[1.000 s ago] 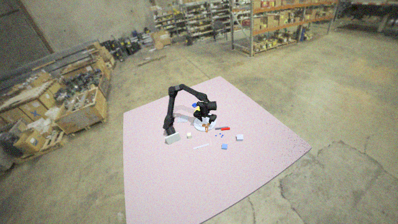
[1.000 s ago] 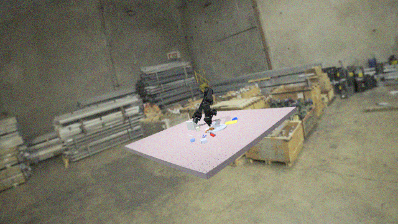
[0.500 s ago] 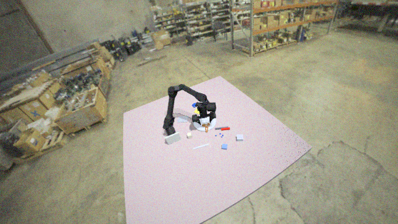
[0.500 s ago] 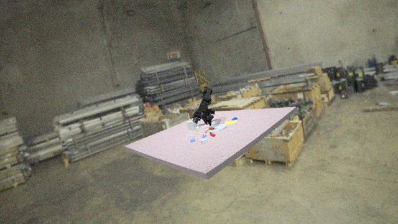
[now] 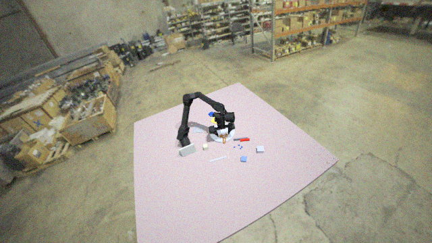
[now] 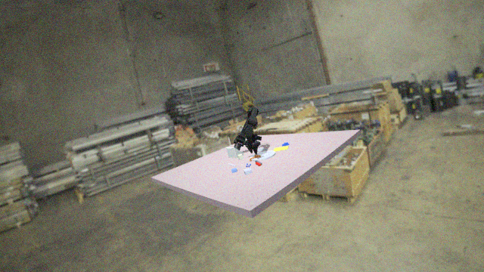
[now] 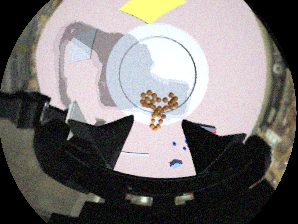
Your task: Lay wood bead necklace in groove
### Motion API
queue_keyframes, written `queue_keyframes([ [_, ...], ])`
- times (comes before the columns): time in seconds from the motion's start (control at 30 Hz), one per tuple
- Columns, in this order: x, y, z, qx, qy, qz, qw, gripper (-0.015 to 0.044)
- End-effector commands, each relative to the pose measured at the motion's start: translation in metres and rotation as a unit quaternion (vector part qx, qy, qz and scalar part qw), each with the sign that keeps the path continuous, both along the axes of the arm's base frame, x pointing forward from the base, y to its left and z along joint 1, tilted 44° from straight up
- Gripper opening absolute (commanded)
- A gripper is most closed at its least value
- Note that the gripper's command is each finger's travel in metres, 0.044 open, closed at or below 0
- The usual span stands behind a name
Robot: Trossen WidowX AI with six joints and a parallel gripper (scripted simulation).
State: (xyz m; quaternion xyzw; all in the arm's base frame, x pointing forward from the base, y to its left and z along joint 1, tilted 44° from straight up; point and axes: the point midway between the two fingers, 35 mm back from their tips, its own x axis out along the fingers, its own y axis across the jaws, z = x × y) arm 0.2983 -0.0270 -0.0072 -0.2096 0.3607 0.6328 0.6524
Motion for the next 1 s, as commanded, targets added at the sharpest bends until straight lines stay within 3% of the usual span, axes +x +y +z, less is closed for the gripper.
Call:
queue_keyframes([
  [0.0,-0.002,0.006,-0.005,0.003,0.003,-0.001,1.0,0.038],
  [0.5,-0.004,0.02,-0.019,0.005,0.005,0.0,1.0,0.038],
  [0.97,-0.004,0.018,-0.017,0.002,0.004,0.002,1.0,0.0012],
])
